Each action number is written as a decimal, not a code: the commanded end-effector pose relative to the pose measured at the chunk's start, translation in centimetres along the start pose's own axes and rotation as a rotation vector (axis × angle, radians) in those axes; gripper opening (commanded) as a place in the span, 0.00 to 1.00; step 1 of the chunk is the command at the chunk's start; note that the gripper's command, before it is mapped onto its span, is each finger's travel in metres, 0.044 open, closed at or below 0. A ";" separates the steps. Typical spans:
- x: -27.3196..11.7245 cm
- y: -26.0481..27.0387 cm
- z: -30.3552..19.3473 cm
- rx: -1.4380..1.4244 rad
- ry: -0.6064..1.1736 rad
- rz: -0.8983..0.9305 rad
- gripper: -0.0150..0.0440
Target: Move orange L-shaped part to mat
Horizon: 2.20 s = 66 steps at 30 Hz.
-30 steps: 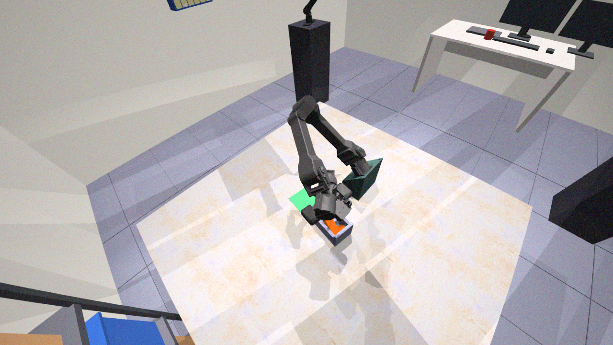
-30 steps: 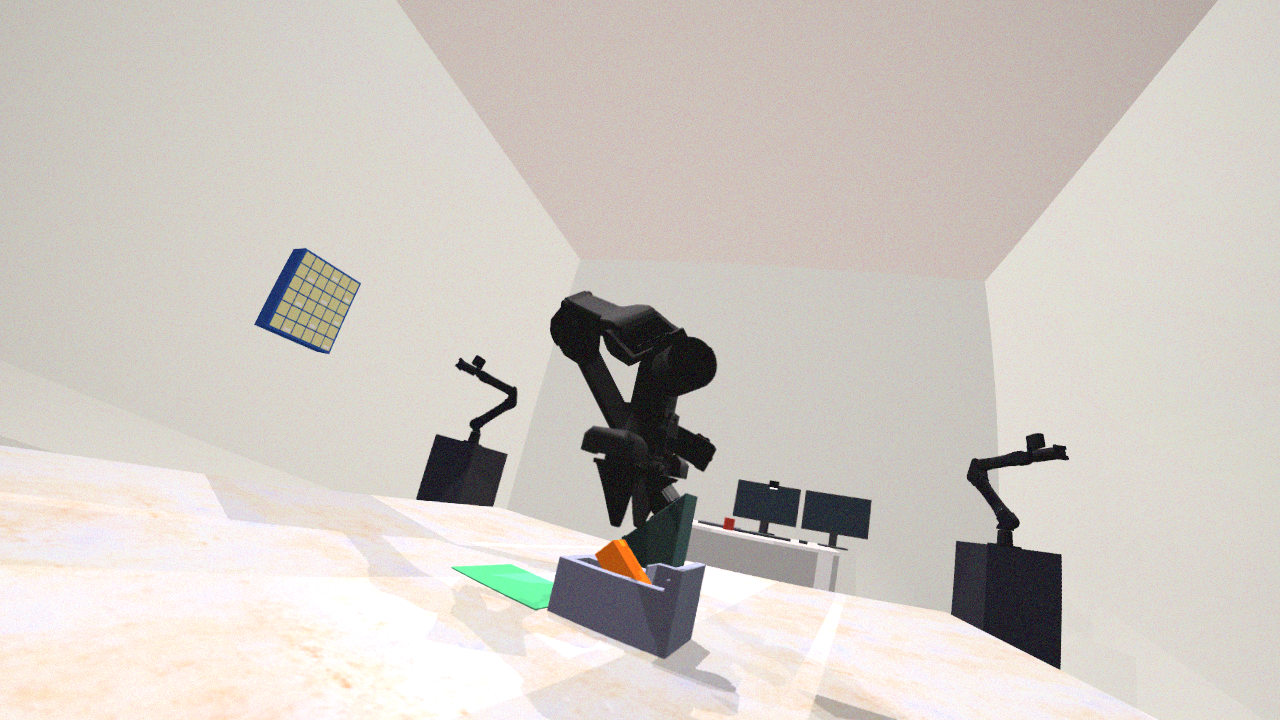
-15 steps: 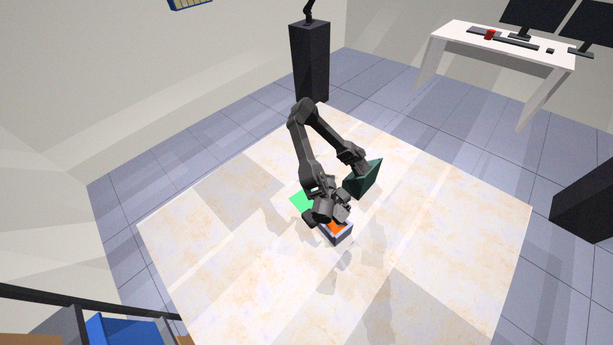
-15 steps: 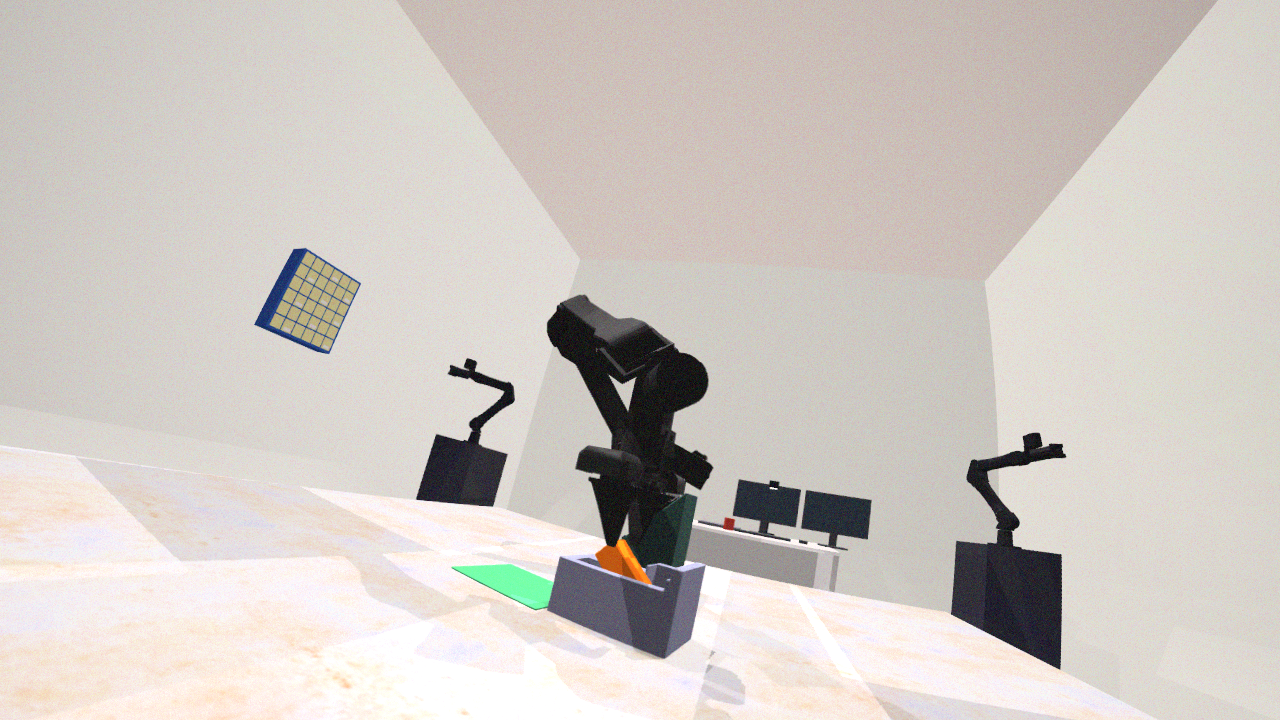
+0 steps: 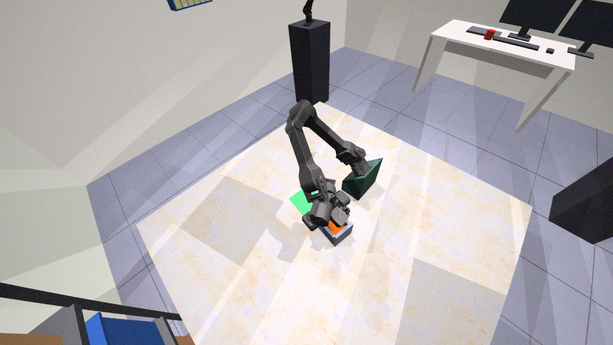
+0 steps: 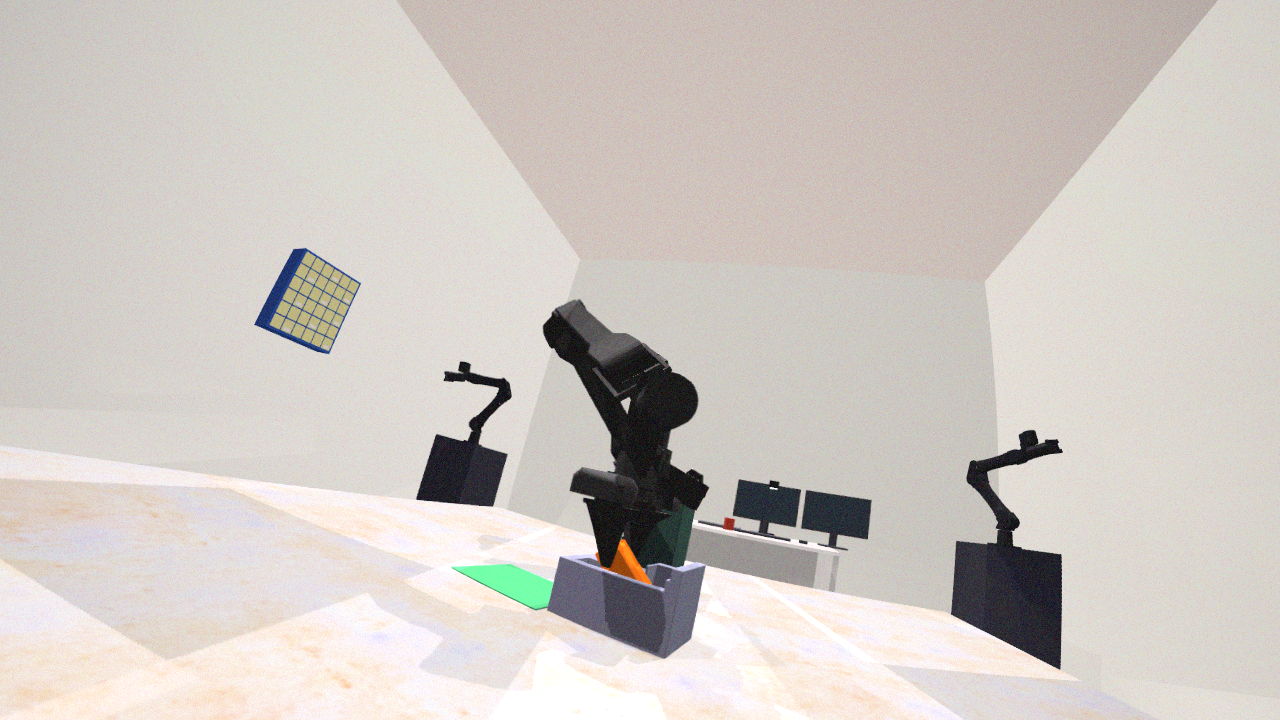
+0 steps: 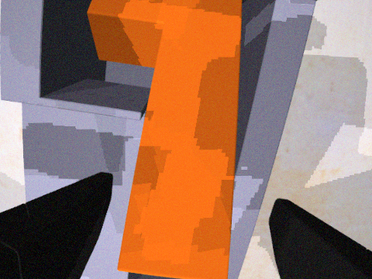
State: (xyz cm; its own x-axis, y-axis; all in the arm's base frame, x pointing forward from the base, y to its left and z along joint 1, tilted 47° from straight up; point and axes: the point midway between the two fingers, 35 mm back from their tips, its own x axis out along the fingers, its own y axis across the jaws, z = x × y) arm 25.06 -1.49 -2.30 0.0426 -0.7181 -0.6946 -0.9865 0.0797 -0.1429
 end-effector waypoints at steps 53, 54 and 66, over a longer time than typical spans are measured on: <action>-3.9 0.2 0.0 -0.008 0.005 0.006 0.25; -4.1 0.2 0.0 -0.008 0.005 0.006 0.25; -6.0 0.2 0.0 -0.009 0.004 0.007 0.25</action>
State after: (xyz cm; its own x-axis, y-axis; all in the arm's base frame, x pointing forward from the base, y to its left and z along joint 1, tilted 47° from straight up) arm 24.45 2.43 1.48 0.0340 -0.7242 -0.6888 -0.9892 0.0737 -0.1263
